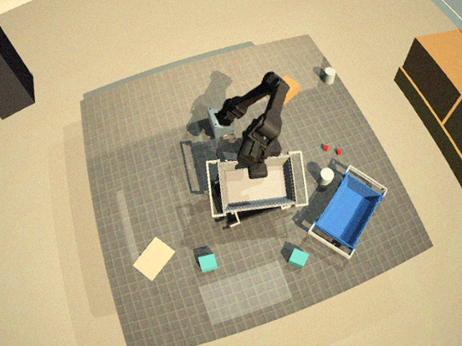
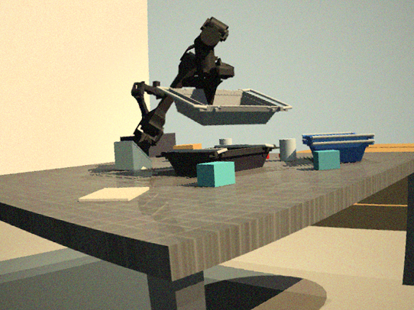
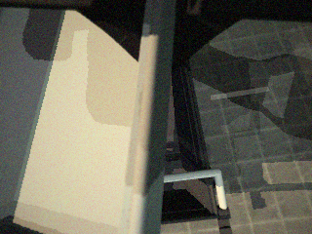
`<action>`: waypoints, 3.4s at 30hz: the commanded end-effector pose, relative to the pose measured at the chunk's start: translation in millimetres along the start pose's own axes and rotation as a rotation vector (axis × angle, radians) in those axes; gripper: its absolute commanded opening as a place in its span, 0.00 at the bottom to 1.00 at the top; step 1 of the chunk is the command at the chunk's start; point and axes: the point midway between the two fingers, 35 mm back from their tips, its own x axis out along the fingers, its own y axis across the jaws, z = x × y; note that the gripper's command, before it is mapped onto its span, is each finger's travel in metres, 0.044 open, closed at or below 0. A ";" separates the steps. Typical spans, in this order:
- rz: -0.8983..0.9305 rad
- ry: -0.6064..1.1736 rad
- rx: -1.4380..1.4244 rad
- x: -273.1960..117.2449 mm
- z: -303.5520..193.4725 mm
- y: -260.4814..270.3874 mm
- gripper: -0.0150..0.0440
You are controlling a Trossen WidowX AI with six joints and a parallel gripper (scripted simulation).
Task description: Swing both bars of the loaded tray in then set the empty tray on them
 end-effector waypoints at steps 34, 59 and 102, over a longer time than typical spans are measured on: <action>0.075 -0.024 -0.199 55.7 -1.0 6.2 0.25; 0.076 -0.024 -0.199 66.9 -8.8 14.5 0.25; 0.076 -0.024 -0.199 73.4 -12.6 18.2 0.25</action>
